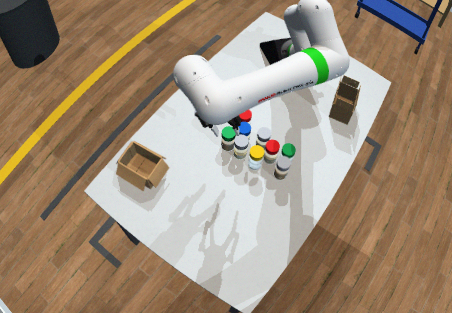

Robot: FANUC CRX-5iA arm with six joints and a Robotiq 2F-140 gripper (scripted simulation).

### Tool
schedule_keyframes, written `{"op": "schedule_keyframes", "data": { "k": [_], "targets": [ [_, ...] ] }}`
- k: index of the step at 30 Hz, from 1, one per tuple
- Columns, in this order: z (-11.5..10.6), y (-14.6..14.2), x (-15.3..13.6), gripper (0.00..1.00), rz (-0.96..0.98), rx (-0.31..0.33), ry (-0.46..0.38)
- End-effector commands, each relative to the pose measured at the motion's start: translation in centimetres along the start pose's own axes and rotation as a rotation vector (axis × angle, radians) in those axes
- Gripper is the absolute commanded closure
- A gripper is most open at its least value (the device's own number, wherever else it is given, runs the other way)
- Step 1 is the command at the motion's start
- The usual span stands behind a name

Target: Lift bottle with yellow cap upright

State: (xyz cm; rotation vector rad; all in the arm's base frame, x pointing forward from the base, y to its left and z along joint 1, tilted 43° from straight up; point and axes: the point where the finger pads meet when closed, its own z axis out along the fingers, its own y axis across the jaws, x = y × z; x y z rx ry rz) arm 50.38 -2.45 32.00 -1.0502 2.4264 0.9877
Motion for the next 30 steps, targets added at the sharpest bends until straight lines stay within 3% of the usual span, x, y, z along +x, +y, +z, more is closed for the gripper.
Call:
{"op": "schedule_keyframes", "data": {
  "k": [1,4,14,21,30],
  "targets": [
    [-0.1,0.1,0.0,0.49,-0.017,0.004,-0.003],
    [-0.1,0.1,0.0,0.49,-0.017,0.004,-0.003],
    [-0.5,1.5,-0.5,0.49,-0.332,0.038,-0.006],
    [-0.5,1.5,-0.5,0.49,-0.332,0.038,-0.006],
    [-0.8,2.8,-1.0,0.49,-0.616,0.07,-0.001]
  ]
}}
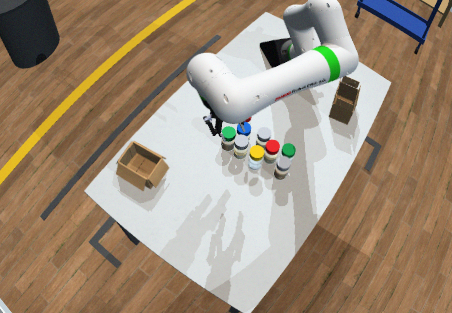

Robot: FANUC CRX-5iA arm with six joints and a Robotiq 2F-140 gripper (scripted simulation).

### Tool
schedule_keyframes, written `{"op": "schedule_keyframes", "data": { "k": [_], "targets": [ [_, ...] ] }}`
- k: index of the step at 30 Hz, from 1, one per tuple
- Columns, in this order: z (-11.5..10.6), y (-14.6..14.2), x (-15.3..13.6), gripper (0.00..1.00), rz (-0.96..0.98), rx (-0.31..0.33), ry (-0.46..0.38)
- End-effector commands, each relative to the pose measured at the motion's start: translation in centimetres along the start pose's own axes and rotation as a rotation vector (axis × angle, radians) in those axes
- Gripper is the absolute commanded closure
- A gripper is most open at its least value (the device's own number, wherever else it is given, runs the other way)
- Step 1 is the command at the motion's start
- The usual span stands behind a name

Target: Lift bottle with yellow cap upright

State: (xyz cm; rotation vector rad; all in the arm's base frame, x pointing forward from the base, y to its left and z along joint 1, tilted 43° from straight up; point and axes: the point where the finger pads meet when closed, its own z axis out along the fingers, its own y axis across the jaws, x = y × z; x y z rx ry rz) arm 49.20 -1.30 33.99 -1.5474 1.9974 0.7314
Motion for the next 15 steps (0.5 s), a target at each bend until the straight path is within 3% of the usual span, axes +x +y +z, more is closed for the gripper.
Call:
{"op": "schedule_keyframes", "data": {
  "k": [1,8,15],
  "targets": [
    [-0.25,0.38,-0.42,0.49,-0.126,0.017,0.001],
    [-0.25,0.38,-0.42,0.49,-0.126,0.017,0.001],
    [-0.53,1.1,-1.15,0.49,-0.347,0.039,0.012]
  ]
}}
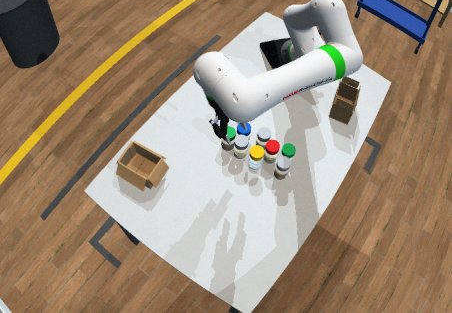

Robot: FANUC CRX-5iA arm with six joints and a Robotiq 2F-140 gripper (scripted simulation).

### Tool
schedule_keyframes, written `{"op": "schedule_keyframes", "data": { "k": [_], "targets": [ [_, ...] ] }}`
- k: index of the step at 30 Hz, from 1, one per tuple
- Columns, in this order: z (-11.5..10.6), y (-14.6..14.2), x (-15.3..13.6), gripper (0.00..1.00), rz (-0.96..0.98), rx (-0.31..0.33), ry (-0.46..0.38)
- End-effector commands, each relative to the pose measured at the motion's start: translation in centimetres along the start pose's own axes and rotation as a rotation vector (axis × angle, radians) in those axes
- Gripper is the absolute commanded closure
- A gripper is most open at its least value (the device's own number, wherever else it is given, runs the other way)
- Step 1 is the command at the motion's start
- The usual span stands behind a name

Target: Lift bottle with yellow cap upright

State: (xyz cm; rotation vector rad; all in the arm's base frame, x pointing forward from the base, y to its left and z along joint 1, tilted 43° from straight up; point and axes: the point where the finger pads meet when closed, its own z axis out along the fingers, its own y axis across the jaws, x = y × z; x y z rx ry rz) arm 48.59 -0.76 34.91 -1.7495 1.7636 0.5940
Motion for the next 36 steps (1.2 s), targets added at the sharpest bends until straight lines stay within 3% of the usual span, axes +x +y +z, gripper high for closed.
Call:
{"op": "schedule_keyframes", "data": {
  "k": [1,10,20,27,36],
  "targets": [
    [-0.2,0.3,-0.5,0.49,-0.124,0.015,0.005],
    [-0.3,0.4,-0.7,0.49,-0.187,0.022,0.008],
    [-0.7,1.2,-1.9,0.49,-0.503,0.048,0.032],
    [-0.7,1.2,-1.9,0.49,-0.503,0.048,0.032],
    [-1.1,1.9,-3.0,0.49,-0.788,0.067,0.06]
  ]
}}
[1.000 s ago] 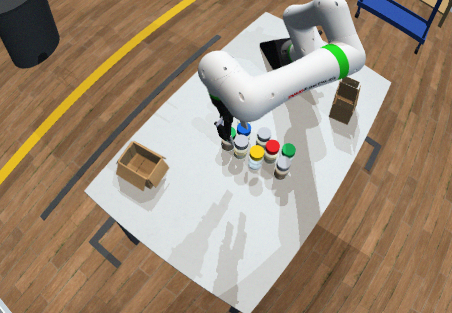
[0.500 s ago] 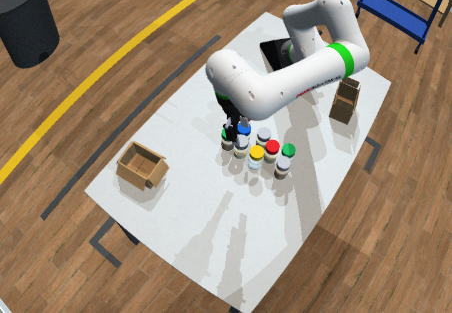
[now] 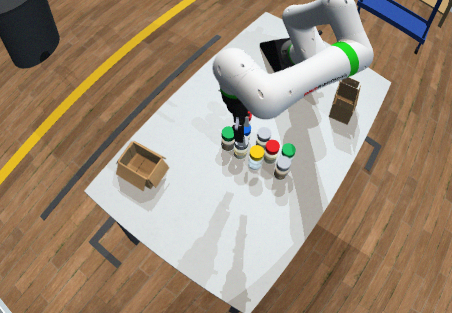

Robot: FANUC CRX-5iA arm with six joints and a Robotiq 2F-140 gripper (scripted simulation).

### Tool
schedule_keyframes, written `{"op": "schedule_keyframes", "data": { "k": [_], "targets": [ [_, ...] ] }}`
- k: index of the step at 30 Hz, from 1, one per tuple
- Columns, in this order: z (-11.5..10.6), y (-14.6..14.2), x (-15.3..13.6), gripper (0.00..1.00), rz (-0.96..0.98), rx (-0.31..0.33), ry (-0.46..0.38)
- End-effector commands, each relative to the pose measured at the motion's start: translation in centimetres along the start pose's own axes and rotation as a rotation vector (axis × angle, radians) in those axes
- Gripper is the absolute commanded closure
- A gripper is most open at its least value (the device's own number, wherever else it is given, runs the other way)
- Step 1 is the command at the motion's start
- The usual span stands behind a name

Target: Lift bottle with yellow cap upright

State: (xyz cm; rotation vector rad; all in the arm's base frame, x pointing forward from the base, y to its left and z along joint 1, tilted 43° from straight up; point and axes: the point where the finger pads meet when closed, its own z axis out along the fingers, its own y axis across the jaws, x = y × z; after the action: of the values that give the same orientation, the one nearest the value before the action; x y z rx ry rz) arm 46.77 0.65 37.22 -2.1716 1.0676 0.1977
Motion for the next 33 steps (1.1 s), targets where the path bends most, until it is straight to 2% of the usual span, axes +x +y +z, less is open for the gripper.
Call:
{"op": "schedule_keyframes", "data": {
  "k": [1,8,18,25,33],
  "targets": [
    [-0.3,-0.1,-0.5,0.49,-0.127,0.011,0.013],
    [-0.3,-0.1,-0.5,0.49,-0.127,0.011,0.013],
    [-0.7,-0.1,-1.9,0.49,-0.443,0.021,0.046],
    [-0.7,-0.1,-1.9,0.49,-0.443,0.021,0.046],
    [-1.1,-0.1,-2.9,0.49,-0.696,0.022,0.076]
  ]
}}
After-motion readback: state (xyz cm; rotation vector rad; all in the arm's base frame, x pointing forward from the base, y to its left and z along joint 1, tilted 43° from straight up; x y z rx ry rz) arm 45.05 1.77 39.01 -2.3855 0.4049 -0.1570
